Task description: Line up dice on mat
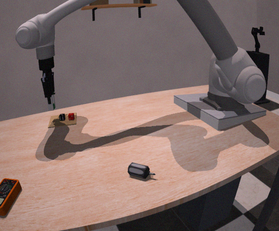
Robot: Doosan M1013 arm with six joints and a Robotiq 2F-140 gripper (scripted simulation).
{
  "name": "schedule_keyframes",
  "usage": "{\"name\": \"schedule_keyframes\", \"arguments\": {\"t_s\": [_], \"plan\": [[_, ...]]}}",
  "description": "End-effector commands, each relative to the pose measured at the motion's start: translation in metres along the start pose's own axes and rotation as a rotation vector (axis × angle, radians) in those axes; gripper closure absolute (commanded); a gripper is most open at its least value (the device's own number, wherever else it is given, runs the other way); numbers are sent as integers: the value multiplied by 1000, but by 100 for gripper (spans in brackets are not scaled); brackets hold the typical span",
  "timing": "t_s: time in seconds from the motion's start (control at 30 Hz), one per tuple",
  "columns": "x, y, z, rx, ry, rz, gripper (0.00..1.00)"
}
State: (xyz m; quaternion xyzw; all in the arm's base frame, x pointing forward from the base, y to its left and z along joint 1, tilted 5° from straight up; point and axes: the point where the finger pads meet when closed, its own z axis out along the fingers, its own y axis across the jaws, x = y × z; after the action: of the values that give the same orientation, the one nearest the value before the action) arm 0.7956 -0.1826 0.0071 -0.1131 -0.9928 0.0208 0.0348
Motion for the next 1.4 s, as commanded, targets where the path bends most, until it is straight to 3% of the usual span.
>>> {"name": "schedule_keyframes", "arguments": {"t_s": [0.0,0.4,1.37], "plan": [[-1,0,9,0,-2,0,79],[-2,0,48,0,-2,0,79],[-2,0,49,0,-2,0,79]]}}
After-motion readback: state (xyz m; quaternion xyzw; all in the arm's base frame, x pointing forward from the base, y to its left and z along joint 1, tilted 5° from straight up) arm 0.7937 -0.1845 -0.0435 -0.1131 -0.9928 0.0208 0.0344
